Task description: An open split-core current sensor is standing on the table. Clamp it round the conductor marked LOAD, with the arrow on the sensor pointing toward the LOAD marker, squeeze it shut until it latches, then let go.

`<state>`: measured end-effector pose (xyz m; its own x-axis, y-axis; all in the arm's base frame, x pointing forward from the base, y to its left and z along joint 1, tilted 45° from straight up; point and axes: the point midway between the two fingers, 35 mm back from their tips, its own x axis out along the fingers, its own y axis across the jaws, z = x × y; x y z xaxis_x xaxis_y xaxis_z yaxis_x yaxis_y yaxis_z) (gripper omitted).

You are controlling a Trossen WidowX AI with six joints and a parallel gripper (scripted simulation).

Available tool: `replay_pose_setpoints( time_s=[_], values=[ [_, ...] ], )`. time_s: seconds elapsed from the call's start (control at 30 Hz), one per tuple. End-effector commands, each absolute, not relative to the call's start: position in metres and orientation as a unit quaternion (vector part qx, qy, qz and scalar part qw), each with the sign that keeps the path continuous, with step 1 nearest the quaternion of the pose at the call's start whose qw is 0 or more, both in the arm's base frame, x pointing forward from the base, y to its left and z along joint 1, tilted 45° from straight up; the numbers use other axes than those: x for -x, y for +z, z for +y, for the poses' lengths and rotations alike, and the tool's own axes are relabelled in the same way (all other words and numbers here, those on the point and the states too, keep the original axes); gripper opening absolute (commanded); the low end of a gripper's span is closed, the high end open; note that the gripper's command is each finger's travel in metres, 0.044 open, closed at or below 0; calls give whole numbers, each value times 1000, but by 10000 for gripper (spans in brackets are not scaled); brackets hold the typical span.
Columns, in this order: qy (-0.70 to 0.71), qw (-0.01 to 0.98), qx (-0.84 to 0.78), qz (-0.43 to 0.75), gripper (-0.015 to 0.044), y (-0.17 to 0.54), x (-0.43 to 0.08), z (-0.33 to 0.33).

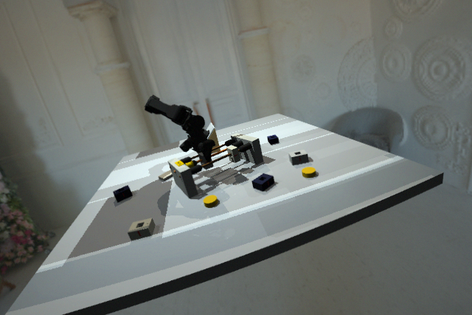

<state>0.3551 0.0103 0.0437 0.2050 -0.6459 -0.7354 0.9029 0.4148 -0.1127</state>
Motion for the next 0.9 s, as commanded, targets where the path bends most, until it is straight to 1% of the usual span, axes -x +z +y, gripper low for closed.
replay_pose_setpoints(
  time_s=[0.0, 0.33, 0.57, 0.87],
  values=[
    [-512, 756, -174, 369, 260, 44, -355, 10],
    [-512, 756, -174, 369, 260, 44, -355, 10],
    [-512, 756, -174, 369, 440, 44, -355, 10],
    [-511, 757, -174, 368, 440, 46, -354, 12]
  ],
)
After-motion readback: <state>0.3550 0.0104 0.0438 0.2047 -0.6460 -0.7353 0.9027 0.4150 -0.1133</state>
